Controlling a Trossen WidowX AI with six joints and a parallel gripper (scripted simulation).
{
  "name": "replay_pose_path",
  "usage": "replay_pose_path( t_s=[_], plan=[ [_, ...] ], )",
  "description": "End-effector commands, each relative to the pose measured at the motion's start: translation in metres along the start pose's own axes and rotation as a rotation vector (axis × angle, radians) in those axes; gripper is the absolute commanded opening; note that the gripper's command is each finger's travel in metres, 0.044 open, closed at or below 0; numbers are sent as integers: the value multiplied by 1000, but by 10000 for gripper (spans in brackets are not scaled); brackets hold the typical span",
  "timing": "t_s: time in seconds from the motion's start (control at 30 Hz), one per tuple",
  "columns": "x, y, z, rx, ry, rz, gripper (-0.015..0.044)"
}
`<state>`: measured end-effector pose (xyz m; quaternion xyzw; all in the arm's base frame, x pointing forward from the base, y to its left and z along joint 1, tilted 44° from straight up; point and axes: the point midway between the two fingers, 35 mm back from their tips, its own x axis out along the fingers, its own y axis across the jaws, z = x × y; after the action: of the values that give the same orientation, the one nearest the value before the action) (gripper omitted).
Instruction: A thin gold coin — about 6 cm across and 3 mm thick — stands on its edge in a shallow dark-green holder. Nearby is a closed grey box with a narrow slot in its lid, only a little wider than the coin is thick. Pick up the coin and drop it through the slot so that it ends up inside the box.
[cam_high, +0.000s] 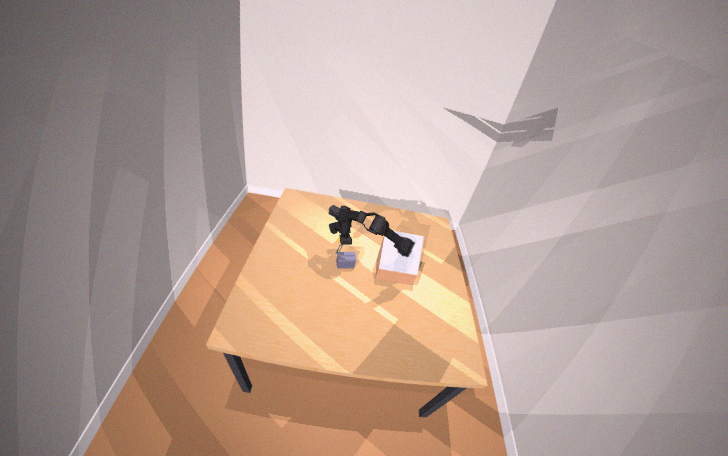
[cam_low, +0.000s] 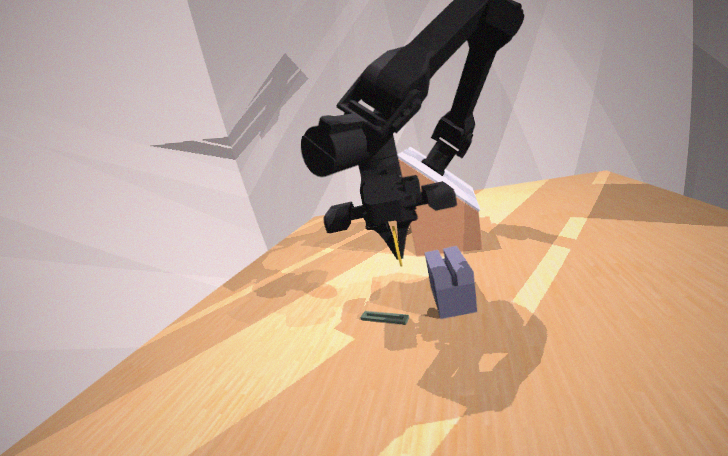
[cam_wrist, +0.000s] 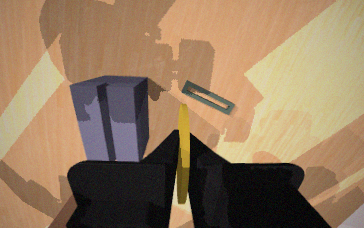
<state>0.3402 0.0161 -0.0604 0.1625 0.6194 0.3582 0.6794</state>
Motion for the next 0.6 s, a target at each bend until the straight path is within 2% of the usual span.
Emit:
replay_pose_path(
  t_s=[0.0, 0.57],
  plan=[
    [-2, 12, 0, -1, -7, -1, 0],
    [-1, 54, -12, 0, -6, 2, 0]
  ],
)
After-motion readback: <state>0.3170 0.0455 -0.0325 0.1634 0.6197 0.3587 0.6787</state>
